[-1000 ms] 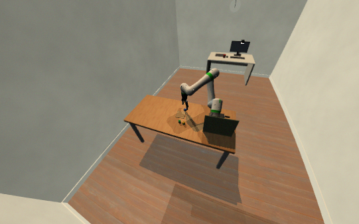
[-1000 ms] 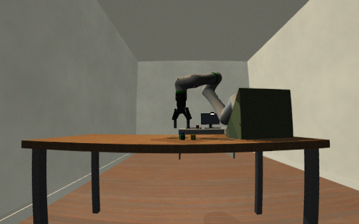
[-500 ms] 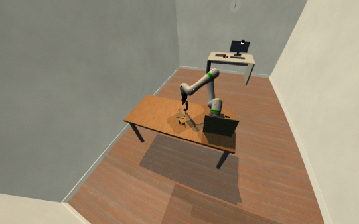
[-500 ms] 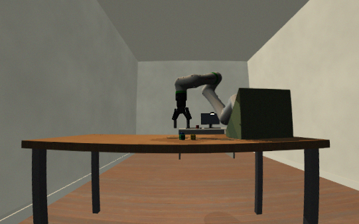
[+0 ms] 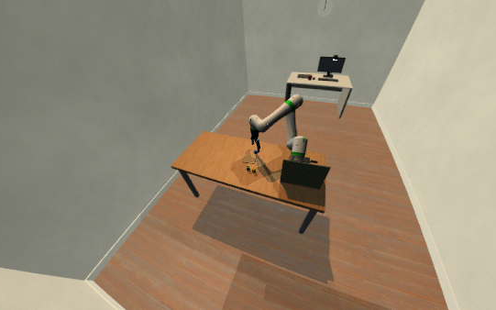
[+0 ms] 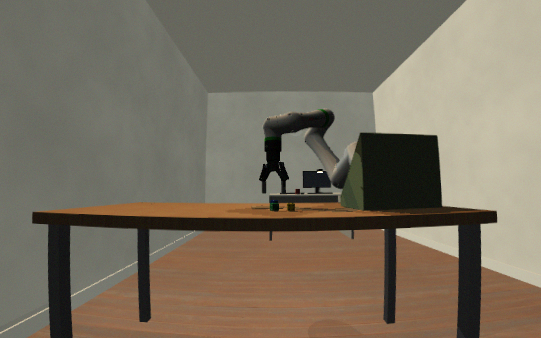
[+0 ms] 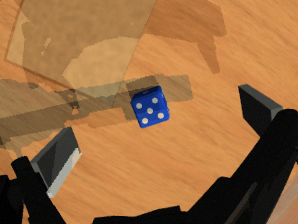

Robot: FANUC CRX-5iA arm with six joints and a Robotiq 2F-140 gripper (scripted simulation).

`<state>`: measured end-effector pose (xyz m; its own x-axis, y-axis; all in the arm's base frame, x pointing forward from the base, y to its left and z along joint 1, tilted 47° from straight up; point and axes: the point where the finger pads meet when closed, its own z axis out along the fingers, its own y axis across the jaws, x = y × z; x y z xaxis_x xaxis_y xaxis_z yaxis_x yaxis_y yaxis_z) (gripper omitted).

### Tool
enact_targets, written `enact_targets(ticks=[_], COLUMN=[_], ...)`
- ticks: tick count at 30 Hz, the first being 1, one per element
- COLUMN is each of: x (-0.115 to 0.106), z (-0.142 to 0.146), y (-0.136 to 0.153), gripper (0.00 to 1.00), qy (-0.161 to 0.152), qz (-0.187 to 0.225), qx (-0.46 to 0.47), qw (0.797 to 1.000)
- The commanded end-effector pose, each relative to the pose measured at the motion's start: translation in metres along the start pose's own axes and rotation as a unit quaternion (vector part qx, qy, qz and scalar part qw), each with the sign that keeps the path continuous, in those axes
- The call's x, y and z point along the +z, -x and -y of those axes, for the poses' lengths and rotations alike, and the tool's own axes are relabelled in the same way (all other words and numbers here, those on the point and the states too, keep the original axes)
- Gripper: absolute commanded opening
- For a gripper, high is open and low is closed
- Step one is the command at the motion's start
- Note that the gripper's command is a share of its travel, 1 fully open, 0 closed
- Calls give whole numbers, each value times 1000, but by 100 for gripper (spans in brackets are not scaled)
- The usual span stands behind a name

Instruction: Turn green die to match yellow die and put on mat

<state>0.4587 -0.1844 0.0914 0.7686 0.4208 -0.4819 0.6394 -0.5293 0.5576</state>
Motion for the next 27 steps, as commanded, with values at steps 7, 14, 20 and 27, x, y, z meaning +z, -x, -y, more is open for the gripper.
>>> enact_targets(ticks=[7,14,20,27], x=[0,0,0,0], z=[4,26,57,88], y=[-4,-26,-58,-89], gripper=[100,100,100,100], qy=[0,0,0,0], qz=[0,0,0,0], qx=[0,0,0,0], qw=[1000,1000,1000,1000])
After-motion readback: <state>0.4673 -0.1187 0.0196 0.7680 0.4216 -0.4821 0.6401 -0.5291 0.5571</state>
